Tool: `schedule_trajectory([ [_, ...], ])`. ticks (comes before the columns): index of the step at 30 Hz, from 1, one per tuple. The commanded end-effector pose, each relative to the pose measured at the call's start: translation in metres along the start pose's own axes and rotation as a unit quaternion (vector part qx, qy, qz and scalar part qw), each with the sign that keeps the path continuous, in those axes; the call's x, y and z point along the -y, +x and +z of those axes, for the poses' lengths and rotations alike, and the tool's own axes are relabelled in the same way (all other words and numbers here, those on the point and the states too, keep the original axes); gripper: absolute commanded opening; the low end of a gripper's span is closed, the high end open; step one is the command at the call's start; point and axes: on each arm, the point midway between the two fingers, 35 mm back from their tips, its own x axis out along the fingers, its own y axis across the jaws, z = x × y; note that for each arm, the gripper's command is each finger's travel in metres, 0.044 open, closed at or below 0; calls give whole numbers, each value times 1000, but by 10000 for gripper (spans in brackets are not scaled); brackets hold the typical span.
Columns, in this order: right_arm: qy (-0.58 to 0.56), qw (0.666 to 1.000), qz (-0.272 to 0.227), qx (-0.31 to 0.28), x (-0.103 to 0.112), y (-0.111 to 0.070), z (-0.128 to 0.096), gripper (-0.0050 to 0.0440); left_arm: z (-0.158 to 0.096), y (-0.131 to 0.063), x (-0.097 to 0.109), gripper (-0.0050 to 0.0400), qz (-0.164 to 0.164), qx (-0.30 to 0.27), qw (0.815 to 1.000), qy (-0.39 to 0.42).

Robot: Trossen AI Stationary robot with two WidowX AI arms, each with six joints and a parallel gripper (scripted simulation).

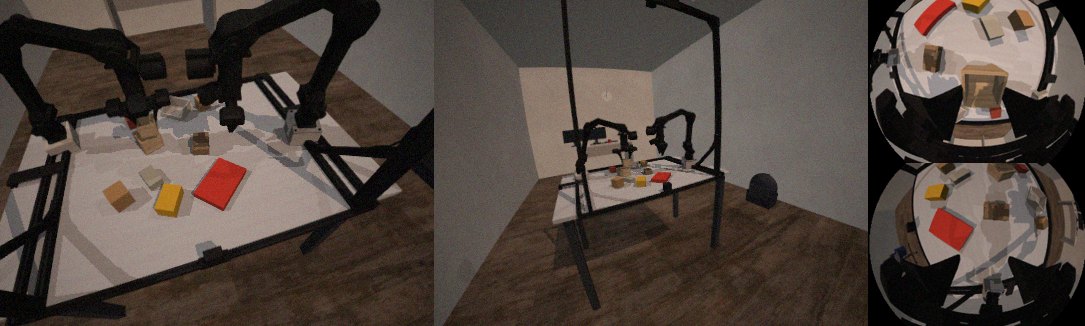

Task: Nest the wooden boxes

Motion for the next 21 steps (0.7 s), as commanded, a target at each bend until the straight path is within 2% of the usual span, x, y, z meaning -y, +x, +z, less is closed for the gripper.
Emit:
schedule_trajectory([
  [1, 1, 1000, -3, 1, 0, 0, 0, 400, -4, -4, 4, 0, 1, 1, 997, 75],
  [4, 1, 1000, -3, 1, 0, 0, 0, 400, -6, -4, 6, 0, 1, 1, 992, 124],
  [6, 1, 1000, -3, 1, 0, 0, 0, 400, -6, -4, 6, 0, 1, 1, 992, 124],
  [11, 1, 1000, -3, 1, 0, 0, 0, 400, -9, -6, 8, 0, 2, 1, 979, 205],
  [21, 1, 1000, -3, 1, 0, 0, 0, 400, -15, -8, 13, 0, 2, 1, 932, 363],
])
